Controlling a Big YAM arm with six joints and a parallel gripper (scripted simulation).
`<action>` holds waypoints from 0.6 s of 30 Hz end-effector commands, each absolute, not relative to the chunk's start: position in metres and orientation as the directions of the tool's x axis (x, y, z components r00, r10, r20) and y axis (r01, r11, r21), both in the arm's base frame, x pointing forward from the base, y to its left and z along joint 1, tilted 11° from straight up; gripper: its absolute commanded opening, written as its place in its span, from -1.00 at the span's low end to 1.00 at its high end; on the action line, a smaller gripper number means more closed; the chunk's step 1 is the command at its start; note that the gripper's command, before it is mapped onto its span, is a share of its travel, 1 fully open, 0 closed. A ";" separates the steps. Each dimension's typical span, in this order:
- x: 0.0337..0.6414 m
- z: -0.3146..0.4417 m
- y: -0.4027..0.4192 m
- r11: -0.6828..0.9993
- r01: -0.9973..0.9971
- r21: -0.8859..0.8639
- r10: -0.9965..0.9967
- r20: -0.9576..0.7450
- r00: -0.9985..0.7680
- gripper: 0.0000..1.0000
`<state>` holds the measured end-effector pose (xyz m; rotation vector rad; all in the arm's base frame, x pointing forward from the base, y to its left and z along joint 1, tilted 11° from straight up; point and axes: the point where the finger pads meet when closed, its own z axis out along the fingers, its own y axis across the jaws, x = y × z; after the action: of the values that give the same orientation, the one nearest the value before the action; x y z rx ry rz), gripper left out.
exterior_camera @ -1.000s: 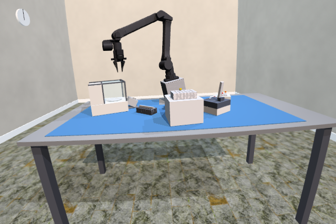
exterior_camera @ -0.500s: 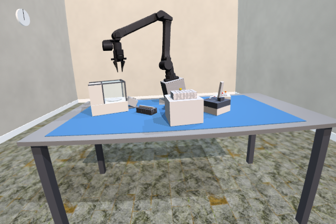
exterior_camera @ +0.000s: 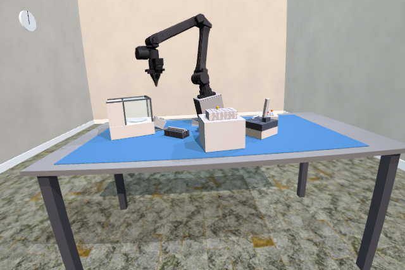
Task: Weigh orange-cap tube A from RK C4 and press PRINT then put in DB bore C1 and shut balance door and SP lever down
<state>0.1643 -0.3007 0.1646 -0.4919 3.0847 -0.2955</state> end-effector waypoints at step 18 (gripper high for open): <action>0.224 0.134 -0.185 0.937 -0.305 -0.171 -0.301 0.046 -0.952 -1.00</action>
<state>0.2214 -0.1942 0.1401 -0.5856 3.0728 -0.2968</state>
